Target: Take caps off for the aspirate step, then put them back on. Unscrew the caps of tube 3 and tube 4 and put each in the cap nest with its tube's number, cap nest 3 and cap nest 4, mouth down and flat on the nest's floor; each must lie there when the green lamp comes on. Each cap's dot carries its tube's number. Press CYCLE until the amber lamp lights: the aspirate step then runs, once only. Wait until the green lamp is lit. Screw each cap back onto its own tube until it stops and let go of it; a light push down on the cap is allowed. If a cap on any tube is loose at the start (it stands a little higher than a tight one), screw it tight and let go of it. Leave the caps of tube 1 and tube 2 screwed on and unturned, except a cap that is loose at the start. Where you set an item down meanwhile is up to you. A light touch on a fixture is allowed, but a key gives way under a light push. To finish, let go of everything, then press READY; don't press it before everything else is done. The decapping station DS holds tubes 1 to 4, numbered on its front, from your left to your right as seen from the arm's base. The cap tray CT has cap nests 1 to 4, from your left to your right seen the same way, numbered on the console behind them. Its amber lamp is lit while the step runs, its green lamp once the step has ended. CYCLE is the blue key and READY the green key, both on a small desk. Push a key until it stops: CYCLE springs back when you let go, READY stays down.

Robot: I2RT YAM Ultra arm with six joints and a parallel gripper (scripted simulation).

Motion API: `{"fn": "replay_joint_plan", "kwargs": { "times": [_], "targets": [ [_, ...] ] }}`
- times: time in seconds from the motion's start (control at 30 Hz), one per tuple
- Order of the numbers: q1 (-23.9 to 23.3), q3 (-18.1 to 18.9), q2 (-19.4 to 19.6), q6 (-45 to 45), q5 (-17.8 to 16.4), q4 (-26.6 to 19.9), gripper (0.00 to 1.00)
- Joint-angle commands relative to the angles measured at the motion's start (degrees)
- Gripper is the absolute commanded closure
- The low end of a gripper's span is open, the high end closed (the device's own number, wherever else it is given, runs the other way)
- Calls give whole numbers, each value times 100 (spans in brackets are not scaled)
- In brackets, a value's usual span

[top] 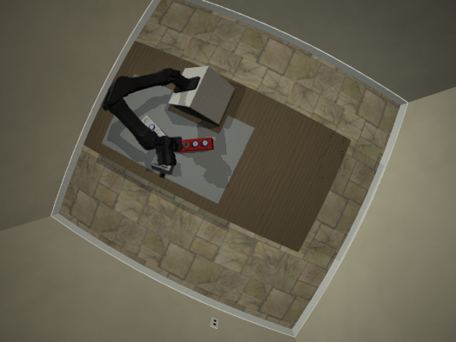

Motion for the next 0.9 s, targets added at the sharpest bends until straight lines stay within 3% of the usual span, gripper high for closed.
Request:
{"fn": "replay_joint_plan", "kwargs": {
  "times": [0.0,0.5,0.57,0.87],
  "targets": [
    [27,24,-28,-982,21,2,100],
    [31,28,-31,-5274,19,-8,100],
    [31,28,-31,-5274,19,-8,100],
    [34,31,-33,-7849,18,-15,100]
  ]
}}
